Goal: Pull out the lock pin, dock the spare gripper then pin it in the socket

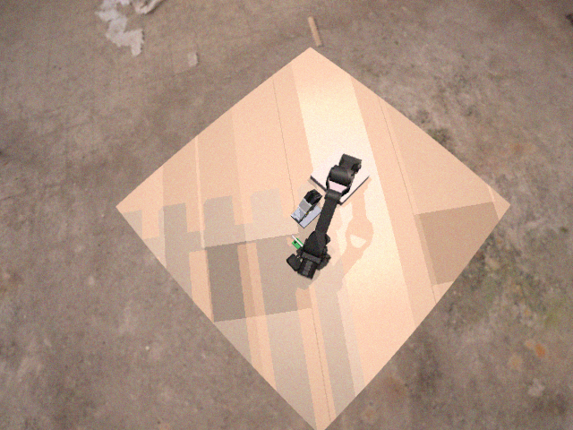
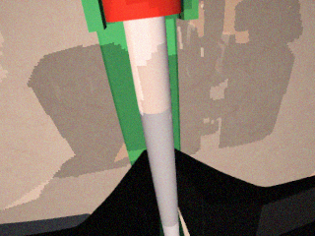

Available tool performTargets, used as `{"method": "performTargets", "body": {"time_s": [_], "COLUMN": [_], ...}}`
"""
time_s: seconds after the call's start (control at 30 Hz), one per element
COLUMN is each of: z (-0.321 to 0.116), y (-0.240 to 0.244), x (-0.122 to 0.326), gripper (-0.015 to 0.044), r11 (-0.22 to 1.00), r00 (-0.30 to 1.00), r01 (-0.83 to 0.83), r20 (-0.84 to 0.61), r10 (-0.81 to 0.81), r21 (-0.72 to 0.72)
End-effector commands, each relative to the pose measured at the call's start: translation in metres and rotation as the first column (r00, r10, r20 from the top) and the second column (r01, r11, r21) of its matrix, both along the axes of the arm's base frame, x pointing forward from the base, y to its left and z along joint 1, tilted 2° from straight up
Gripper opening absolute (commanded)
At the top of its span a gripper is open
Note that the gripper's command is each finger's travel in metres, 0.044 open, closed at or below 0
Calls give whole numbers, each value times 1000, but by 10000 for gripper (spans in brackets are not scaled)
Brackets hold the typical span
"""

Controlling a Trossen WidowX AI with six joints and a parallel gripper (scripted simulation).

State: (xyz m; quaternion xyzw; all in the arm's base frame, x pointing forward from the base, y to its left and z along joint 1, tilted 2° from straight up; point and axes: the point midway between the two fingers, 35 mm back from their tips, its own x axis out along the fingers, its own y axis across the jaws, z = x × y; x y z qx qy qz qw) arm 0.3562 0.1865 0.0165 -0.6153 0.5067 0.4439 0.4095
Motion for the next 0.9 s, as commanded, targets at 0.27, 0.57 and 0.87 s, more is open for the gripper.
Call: {"method": "performTargets", "body": {"time_s": [0.27,0.57,0.87], "z": [1,28,57], "y": [1,1,1], "x": [0,0,-2], "gripper": [0,0,0], "r11": [1000,1000,1000], "r00": [1000,1000,1000], "r01": [-2,-2,-2], "r20": [-4,-4,-4], "r10": [2,2,2], "r21": [2,2,2]}}
